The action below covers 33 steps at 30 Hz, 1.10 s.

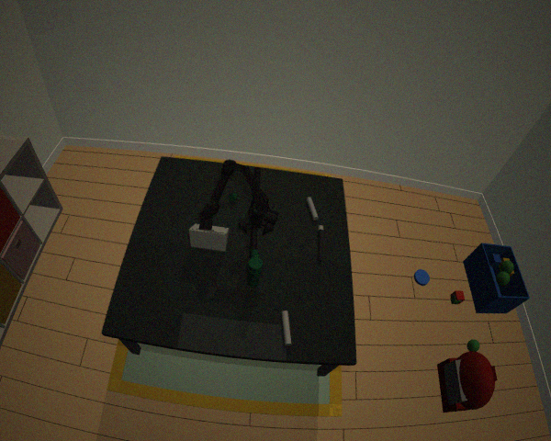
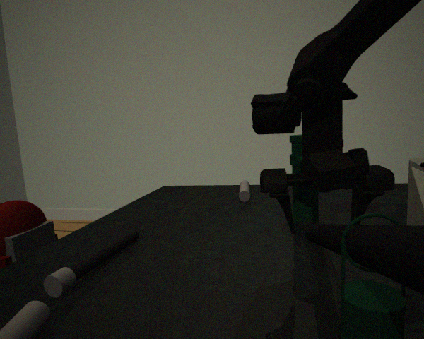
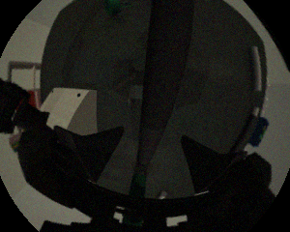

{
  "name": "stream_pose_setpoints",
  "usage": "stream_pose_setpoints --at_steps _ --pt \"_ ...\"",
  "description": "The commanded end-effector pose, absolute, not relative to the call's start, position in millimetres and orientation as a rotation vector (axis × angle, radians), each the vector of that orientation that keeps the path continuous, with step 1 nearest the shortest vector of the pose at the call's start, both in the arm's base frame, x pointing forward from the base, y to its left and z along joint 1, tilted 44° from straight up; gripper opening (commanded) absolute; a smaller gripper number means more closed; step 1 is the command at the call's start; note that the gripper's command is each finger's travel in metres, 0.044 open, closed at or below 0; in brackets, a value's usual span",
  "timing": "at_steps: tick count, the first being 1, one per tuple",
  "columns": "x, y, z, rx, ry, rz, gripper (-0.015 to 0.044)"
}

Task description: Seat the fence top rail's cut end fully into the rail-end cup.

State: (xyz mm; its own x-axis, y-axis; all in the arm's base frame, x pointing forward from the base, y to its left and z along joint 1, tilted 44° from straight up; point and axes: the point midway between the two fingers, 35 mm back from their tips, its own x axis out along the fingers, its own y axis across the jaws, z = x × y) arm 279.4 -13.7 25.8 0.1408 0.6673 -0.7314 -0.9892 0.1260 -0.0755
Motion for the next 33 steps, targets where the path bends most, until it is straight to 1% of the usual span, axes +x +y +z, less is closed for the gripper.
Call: stream_pose_setpoints --at_steps 1,17,29,33 --pt "279.5 -7.5 20.1 -0.637 0.617 1.324 0.0440" --pt "281.2 9.2 4.0 -0.636 0.613 1.325 0.0440" --pt "281.2 9.2 4.0 -0.636 0.613 1.325 0.0125" --pt "281.2 9.2 4.0 -0.636 0.613 1.325 0.0098"
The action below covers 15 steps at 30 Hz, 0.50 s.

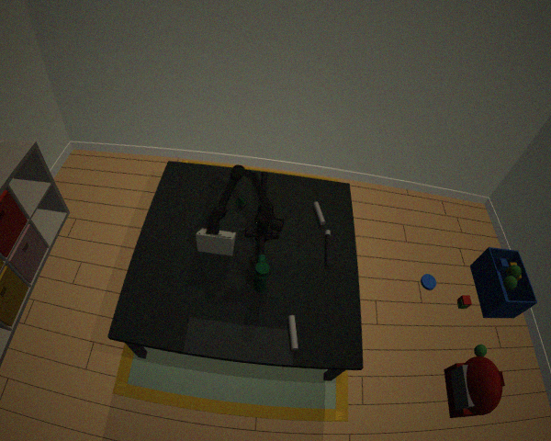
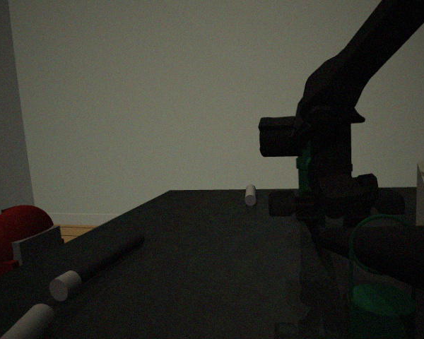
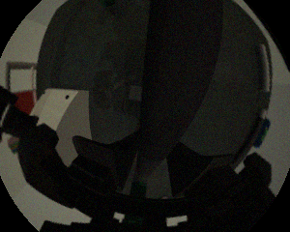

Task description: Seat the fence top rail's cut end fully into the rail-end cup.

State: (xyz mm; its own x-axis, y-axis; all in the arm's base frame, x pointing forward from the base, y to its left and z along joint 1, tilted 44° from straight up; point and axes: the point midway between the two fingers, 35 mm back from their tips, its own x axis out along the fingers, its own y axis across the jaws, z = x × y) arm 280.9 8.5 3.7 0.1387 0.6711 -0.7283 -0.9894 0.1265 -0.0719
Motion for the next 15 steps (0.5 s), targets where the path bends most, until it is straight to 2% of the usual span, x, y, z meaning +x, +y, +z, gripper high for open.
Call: stream_pose_setpoints --at_steps 1,5,15 --pt "281.2 9.2 4.0 -0.636 0.613 1.325 0.0092" --pt "280.5 6.4 6.3 -0.636 0.613 1.325 0.0000" --pt "278.7 -23.1 23.3 -0.742 0.728 1.288 0.0000"
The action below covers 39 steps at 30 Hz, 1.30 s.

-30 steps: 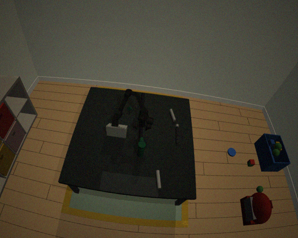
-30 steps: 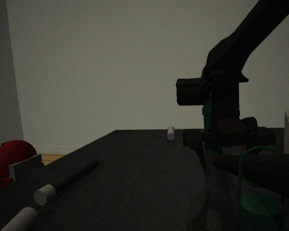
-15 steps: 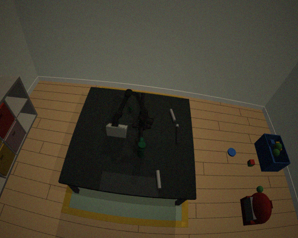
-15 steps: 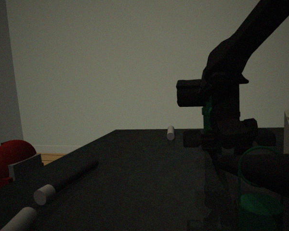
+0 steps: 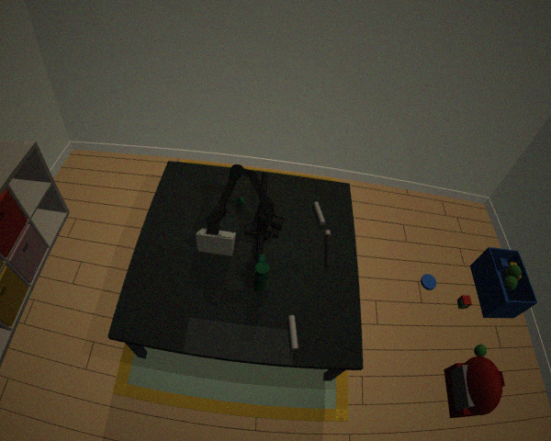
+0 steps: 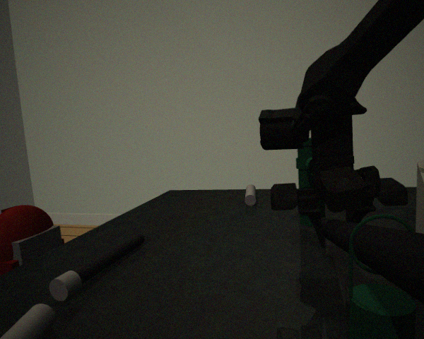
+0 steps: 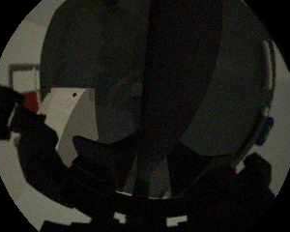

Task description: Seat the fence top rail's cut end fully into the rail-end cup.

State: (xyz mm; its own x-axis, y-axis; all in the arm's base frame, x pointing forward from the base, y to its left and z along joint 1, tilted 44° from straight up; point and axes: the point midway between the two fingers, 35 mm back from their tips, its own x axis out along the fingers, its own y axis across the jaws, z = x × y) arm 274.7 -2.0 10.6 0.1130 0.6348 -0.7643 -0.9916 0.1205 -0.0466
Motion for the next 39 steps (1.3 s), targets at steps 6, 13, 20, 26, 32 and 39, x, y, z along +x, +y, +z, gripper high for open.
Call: stream_pose_setpoints --at_steps 6,13,20,26,32,39 --pt "271.0 -55.6 45.9 -0.853 0.864 1.242 0.0000" --pt "268.2 -63.2 51.9 -0.878 0.898 1.230 0.0000" --pt "268.2 -63.2 51.9 -0.878 0.898 1.230 0.0000" --pt "267.7 -57.9 50.4 -0.862 0.889 1.241 0.0000" --pt "267.5 -56.2 50.0 -0.857 0.886 1.244 0.0000" --pt "267.9 -58.2 50.7 -0.857 0.887 1.244 0.0000"
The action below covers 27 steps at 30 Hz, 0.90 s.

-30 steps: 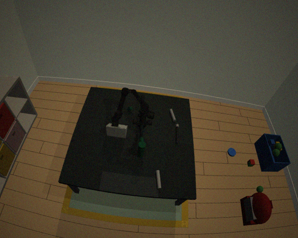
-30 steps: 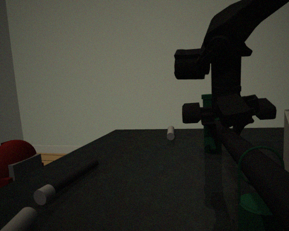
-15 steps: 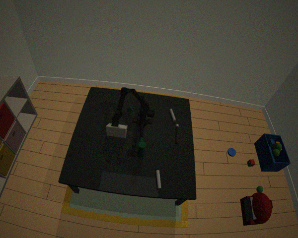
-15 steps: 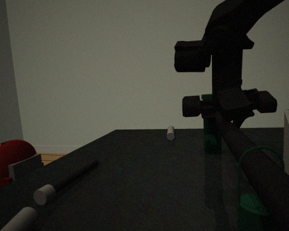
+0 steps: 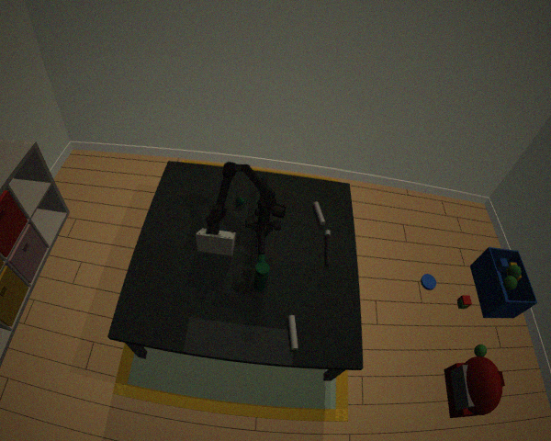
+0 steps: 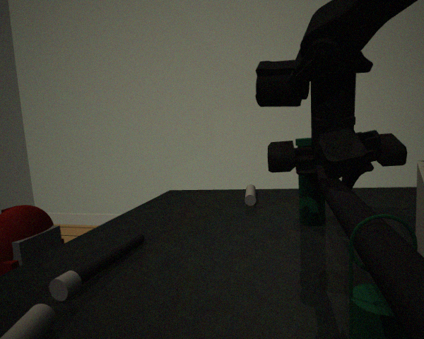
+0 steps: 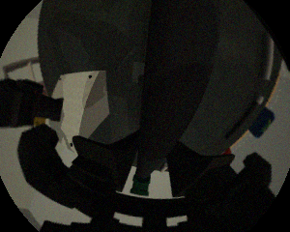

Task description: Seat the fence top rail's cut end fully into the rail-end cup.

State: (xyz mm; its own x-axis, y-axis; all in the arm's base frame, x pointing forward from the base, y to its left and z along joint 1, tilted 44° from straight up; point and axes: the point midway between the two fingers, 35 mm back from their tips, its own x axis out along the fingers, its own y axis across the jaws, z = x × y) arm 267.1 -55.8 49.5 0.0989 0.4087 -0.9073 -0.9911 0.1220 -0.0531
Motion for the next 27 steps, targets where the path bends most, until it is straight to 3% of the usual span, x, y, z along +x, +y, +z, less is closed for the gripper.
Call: stream_pose_setpoints --at_steps 1,27 --pt "268.0 -58.6 50.9 -0.857 0.887 1.244 0.0000" --pt "272.0 -70.8 53.9 -0.858 0.887 1.244 0.0000"
